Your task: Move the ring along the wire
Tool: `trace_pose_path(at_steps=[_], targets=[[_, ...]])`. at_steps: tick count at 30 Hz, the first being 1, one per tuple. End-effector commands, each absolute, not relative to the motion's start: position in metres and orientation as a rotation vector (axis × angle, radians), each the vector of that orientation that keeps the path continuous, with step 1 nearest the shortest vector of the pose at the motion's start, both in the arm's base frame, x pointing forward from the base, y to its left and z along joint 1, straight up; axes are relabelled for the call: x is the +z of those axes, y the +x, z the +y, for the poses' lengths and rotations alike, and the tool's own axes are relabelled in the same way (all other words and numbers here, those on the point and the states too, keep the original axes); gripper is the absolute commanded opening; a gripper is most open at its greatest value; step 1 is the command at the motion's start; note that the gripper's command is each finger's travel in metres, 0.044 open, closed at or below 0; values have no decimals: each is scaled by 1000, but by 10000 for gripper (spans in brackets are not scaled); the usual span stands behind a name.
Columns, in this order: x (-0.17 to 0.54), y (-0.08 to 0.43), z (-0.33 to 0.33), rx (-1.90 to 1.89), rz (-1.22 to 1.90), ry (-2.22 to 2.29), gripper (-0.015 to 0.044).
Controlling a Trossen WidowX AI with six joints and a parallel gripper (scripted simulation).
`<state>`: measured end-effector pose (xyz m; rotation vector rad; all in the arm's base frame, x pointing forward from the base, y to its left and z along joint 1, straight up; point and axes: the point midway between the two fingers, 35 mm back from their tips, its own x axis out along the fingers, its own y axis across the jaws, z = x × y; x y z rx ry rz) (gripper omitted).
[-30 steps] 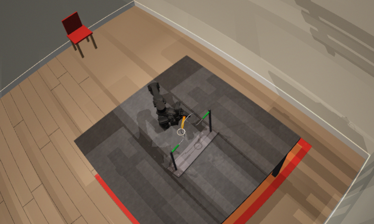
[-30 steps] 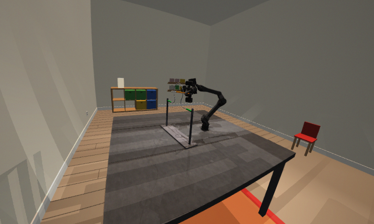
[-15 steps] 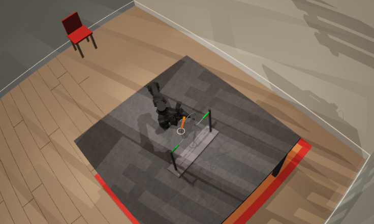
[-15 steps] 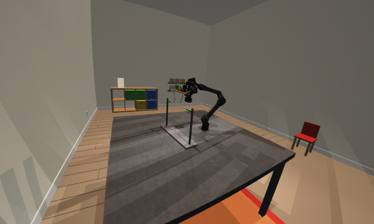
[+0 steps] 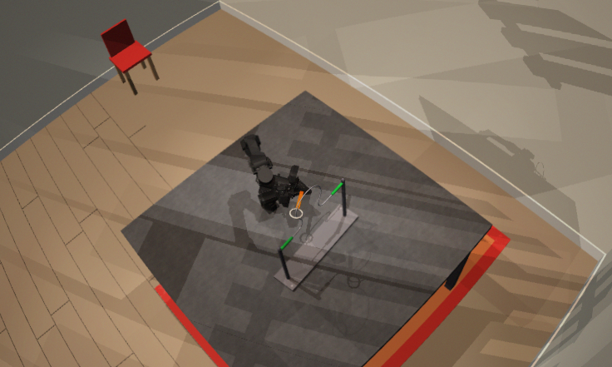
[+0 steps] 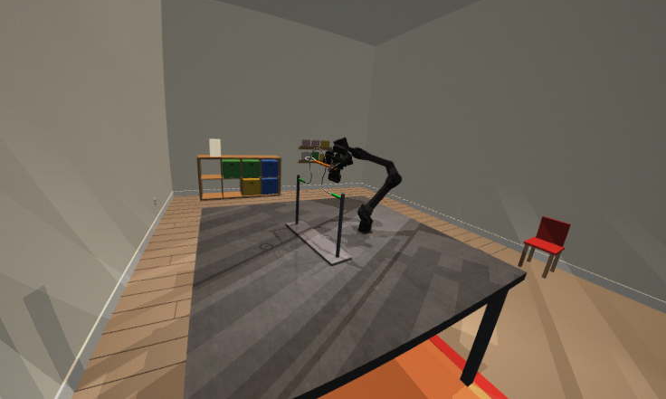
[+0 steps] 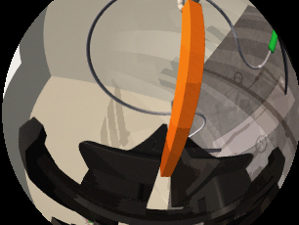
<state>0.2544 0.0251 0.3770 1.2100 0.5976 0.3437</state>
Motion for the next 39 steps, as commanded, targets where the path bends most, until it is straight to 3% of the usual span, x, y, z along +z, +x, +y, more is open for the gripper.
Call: trace_pose_path(at_steps=[1,39], targets=[[379,254,25,337,589,1162,-150],[368,255,19,243,579,830,-150]])
